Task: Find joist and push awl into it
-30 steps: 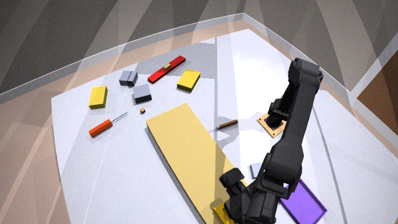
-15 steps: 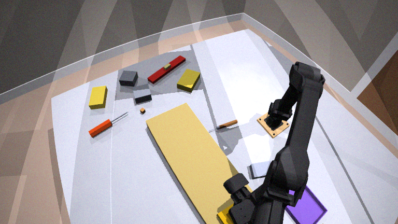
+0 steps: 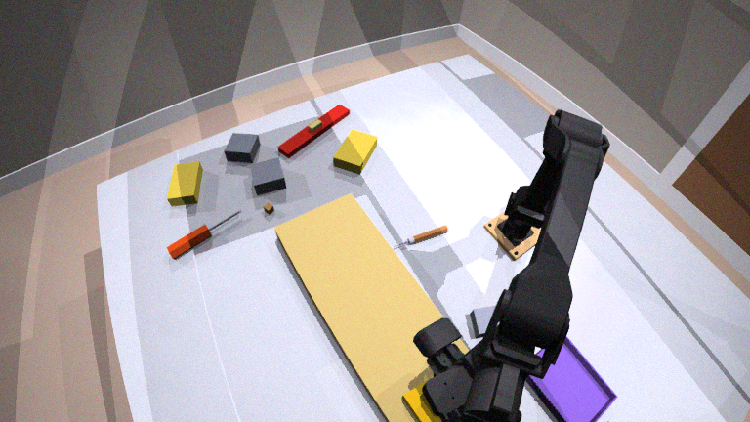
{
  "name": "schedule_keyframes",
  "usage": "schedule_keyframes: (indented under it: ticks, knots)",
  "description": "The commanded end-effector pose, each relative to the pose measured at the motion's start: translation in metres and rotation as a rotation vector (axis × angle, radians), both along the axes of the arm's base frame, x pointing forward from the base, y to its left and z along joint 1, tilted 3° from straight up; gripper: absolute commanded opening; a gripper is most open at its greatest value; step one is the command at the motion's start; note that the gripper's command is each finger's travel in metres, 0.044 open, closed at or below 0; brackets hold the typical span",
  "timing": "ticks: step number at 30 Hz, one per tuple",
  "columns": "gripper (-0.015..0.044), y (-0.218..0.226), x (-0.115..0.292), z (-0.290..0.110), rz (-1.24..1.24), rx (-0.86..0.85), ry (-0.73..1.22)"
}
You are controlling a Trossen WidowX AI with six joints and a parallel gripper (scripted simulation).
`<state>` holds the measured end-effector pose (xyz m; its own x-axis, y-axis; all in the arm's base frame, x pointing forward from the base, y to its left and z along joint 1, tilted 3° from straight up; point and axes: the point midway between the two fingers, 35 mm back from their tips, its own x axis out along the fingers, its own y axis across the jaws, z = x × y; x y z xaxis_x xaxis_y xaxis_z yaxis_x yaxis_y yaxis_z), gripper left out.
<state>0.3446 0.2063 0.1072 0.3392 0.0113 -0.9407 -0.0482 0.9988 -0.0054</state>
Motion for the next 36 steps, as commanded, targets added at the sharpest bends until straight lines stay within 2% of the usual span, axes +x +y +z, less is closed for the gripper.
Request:
schedule_keyframes:
  ticks: [1, 36]
  knots:
    - [0.0, -0.014, -0.001, -0.001, 0.0, -0.003, 0.003]
    - [0.0, -0.113, 0.005, 0.0, 0.0, -0.012, 0.002]
